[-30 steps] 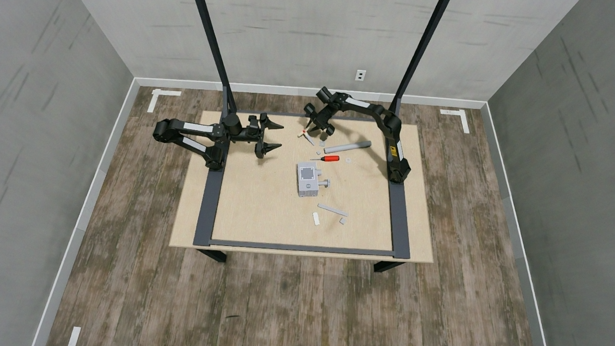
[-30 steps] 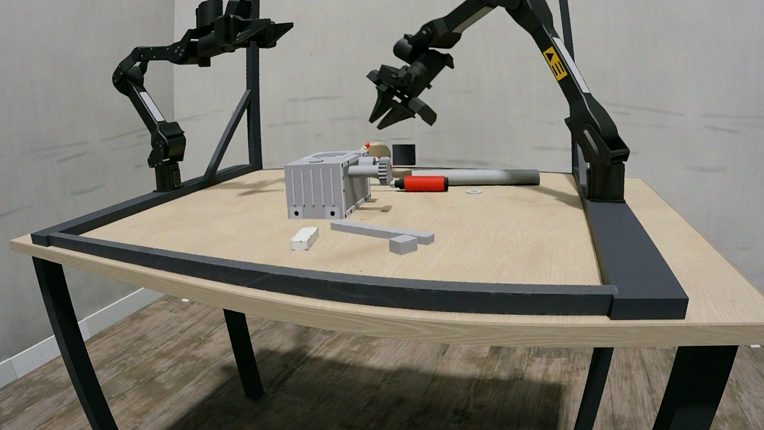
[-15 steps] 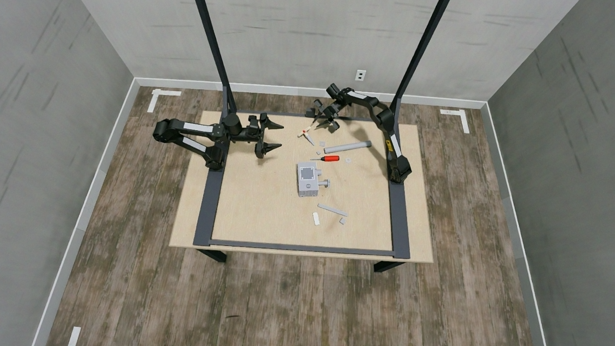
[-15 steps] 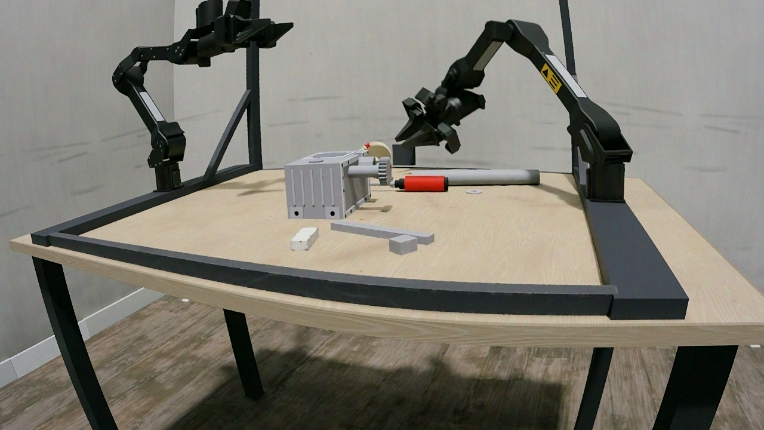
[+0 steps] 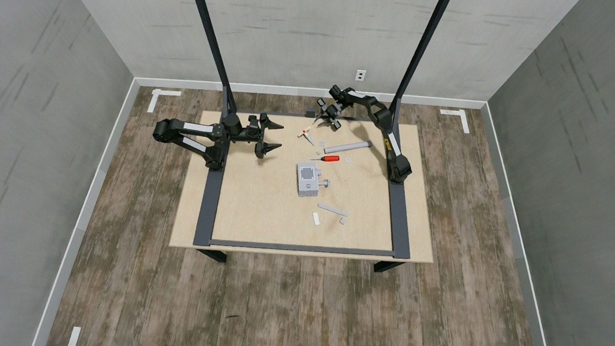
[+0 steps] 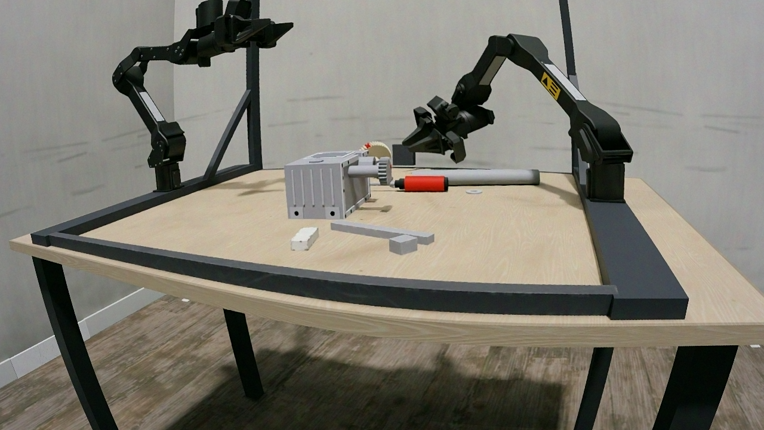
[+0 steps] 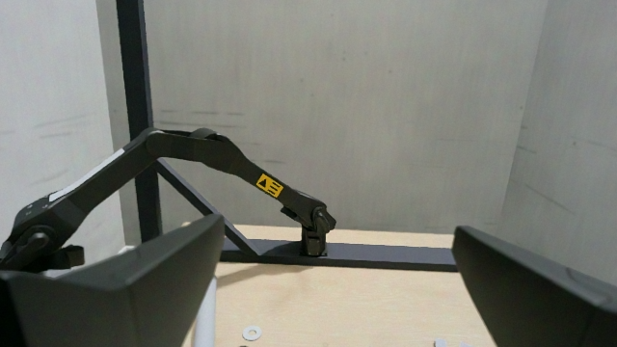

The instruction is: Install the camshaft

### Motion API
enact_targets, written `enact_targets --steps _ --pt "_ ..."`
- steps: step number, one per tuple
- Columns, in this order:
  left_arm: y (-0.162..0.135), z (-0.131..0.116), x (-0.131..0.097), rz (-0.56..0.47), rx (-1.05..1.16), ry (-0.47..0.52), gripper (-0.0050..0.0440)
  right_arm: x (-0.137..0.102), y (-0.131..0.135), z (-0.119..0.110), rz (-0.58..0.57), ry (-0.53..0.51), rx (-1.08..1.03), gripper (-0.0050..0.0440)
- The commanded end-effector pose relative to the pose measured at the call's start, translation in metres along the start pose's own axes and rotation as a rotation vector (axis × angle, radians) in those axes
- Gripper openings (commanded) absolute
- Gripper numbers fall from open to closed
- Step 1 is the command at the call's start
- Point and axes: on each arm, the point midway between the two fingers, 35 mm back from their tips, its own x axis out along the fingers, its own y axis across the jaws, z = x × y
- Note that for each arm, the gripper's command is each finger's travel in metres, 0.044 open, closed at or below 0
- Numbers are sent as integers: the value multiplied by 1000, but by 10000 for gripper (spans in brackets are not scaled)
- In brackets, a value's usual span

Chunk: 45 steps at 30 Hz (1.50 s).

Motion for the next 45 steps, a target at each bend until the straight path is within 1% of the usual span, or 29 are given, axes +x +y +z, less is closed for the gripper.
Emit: enact_targets --steps 1,9,10,11,18,20,21,29,31,34,35,37,45 --pt "-8 10 3 2 -39 -9 125 -1 3 17 11 -39 5 400" --pt "-8 6 0 -2 -31 -6 125 -1 3 17 11 -39 5 400" --pt "-10 10 -1 -4 -40 -5 125 -1 3 17 11 -39 5 400" --pt "-12 21 -6 -15 -53 1 125 -1 3 17 11 -39 5 400" --pt "-16 22 -10 -32 -62 2 125 -1 3 17 11 -39 5 400" --pt "-19 27 -7 -25 -78 -2 125 -1 3 17 11 -39 5 400" --pt "-13 24 -5 -18 -59 -3 125 -1 3 17 11 -39 5 400" --pt "-12 22 -4 -16 -53 -4 125 -1 3 17 11 -39 5 400" --pt "-13 23 3 -17 -58 0 125 -1 3 17 11 -39 5 400" --pt "-14 24 0 -18 -62 -1 125 -1 3 17 11 -39 5 400" --pt "-13 24 7 -16 -59 1 125 -1 3 17 11 -39 5 400" --pt "-12 24 12 -15 -58 0 125 -1 3 17 11 -39 5 400" --pt "-13 24 24 -20 -59 0 125 -1 3 17 11 -39 5 400"
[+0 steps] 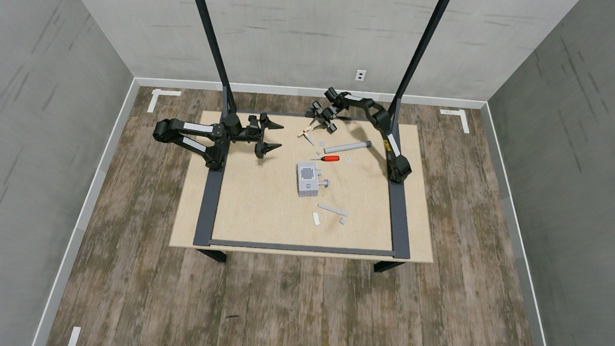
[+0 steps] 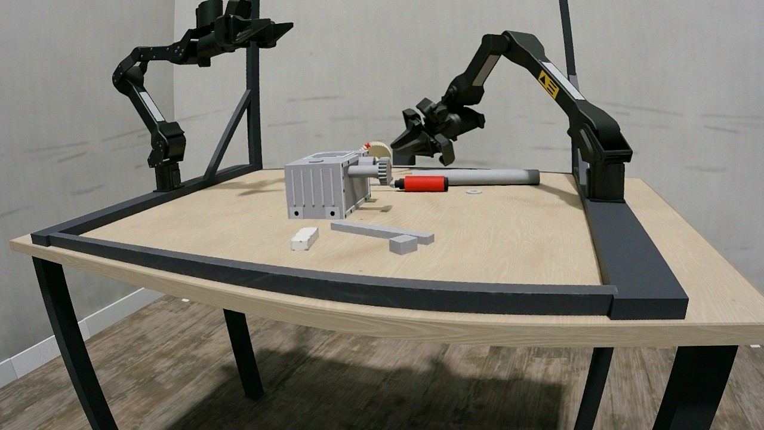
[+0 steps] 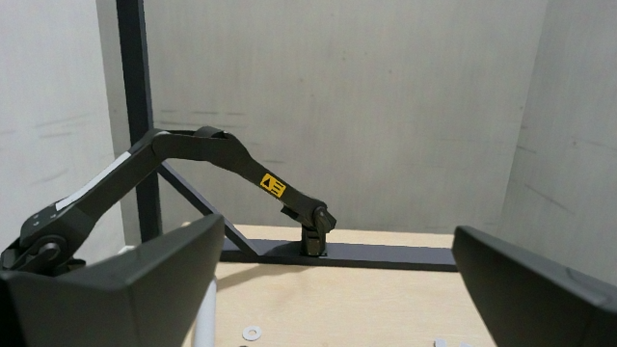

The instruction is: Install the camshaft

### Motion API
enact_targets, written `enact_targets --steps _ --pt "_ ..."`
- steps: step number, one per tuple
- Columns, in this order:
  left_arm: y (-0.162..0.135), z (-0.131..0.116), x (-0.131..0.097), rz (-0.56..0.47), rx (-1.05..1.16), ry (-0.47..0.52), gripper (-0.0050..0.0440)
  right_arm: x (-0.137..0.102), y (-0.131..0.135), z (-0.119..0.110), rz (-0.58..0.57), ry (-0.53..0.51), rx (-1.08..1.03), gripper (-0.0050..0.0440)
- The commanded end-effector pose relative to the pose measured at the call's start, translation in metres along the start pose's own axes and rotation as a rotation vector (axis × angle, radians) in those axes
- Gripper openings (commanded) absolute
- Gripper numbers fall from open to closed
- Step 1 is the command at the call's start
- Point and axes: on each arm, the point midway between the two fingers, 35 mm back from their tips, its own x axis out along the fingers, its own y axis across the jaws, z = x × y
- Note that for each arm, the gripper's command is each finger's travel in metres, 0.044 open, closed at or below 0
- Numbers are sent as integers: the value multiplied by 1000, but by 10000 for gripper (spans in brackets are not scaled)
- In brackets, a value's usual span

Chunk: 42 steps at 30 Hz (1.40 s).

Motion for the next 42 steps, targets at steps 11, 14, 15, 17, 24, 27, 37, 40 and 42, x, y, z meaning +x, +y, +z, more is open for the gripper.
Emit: enact_targets --steps 11,14,15,17,24,27,37,40,42 --pt "-12 19 12 -28 -45 4 125 -1 3 16 11 -39 5 400" --pt "-13 19 18 -26 -47 2 125 -1 3 16 11 -39 5 400" --pt "-13 19 19 -26 -47 2 125 -1 3 16 11 -39 5 400" --pt "-11 15 23 -23 -36 2 125 -1 3 16 11 -39 5 400" --pt "-11 5 18 -24 -29 0 125 -1 3 16 11 -39 5 400" --pt "-9 3 20 -20 -23 -2 0 -1 3 16 11 -39 5 400" --pt "-9 5 22 -17 -24 -3 -1 -1 3 16 11 -39 5 400" --pt "-9 5 22 -17 -24 -3 -2 -1 3 16 11 -39 5 400" --pt "-17 20 16 -29 -53 -3 -3 -1 3 16 11 -39 5 400"
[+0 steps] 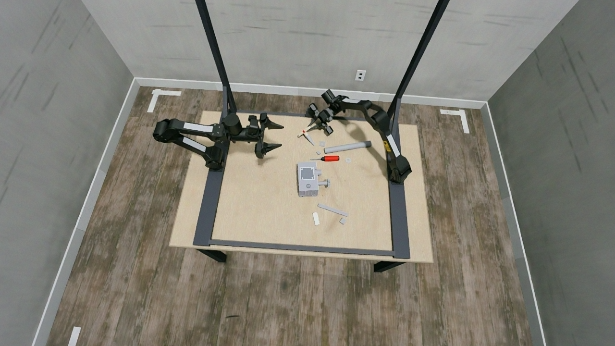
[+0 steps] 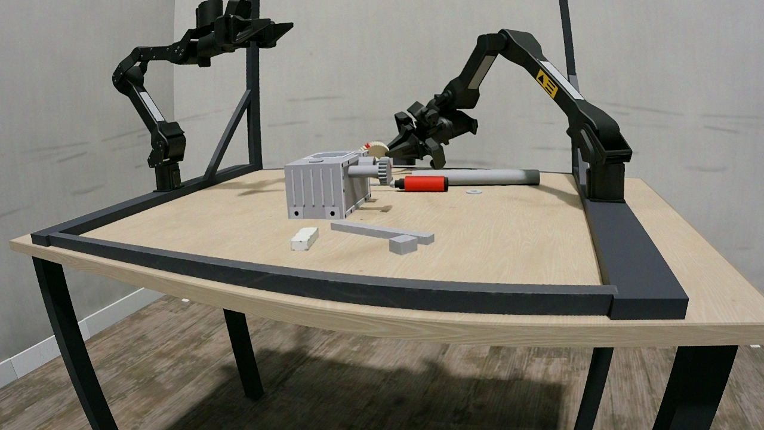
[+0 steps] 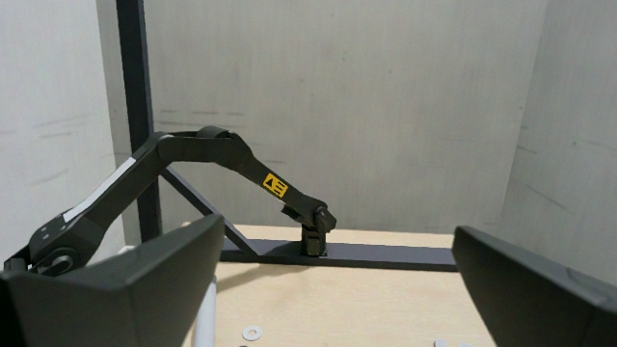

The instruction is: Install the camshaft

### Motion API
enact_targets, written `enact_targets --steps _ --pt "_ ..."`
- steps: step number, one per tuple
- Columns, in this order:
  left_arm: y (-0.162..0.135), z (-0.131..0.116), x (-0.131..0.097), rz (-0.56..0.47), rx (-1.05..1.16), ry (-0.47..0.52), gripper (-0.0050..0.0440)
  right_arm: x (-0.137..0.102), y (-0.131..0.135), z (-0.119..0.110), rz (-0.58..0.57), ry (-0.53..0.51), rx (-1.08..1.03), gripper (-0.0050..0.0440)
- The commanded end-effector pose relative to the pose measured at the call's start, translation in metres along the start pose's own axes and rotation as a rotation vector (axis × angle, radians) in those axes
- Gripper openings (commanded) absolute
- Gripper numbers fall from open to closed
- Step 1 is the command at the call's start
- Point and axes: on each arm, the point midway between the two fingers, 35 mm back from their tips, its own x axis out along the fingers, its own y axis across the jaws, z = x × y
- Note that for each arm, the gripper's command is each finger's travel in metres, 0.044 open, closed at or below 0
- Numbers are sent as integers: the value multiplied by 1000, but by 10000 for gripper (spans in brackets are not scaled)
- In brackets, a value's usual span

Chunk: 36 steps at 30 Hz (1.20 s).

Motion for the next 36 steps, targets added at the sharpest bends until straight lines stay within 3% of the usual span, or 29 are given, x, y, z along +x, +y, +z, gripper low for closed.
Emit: enact_targets --steps 1,6,12,36 --pt "-17 26 -7 -19 -58 -7 -3 -1 3 16 11 -39 5 400" --pt "-20 34 -11 -22 -58 -8 -5 -1 3 16 11 -39 5 400" --pt "-25 45 -15 -27 -62 -9 -50 -1 3 16 11 -39 5 400" --pt "-36 76 -29 -38 -63 -14 -50 -1 3 16 11 -39 5 400"
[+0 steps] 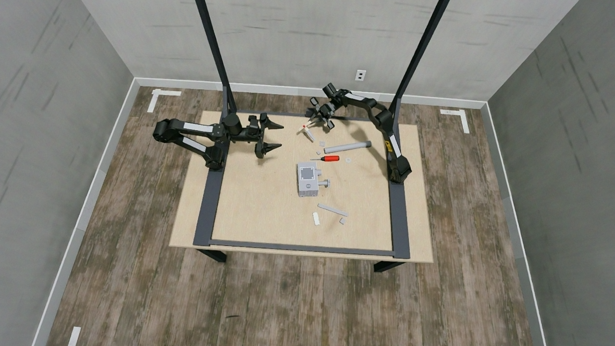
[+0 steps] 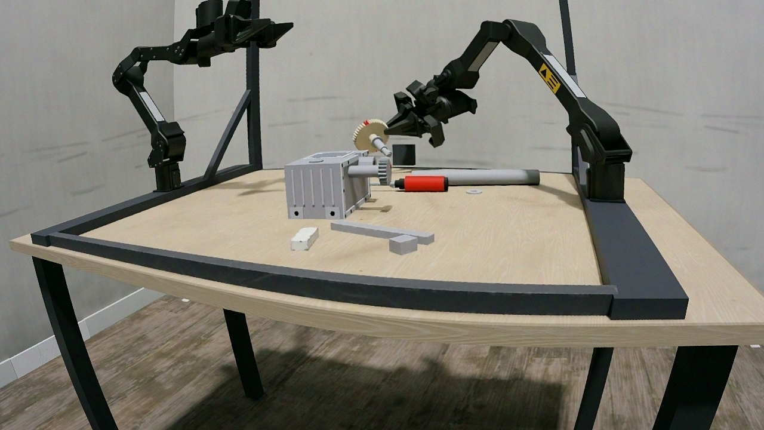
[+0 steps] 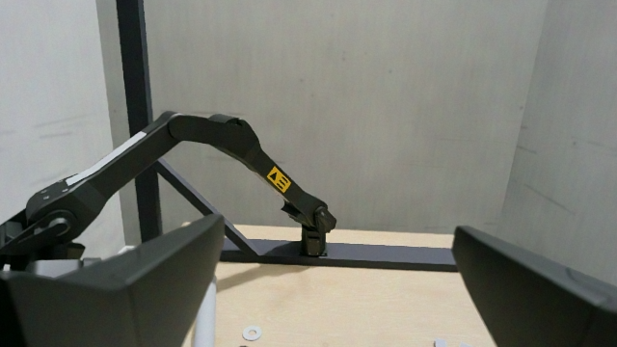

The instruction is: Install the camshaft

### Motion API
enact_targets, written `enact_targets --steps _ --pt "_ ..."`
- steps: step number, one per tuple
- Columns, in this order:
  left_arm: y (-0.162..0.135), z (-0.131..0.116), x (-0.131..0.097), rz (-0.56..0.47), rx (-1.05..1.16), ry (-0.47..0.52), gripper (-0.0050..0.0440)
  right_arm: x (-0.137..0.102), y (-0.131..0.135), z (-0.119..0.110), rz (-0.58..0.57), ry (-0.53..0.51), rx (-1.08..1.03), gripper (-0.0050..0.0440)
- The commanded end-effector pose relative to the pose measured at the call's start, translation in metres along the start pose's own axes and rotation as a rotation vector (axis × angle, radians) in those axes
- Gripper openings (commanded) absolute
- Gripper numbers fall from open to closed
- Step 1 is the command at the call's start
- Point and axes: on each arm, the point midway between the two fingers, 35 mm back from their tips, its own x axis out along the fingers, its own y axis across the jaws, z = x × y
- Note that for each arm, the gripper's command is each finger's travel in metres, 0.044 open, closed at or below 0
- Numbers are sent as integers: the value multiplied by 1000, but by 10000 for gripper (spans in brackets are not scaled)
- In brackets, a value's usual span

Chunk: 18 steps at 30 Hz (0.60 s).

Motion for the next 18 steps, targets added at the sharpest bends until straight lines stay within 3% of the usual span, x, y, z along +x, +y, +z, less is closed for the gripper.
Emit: enact_targets --steps 1,18 --pt "-19 34 -14 -31 -67 -13 -50 -1 3 16 11 -39 5 400" --pt "-13 40 -8 -14 -18 2 -50 -1 3 16 11 -39 5 400"
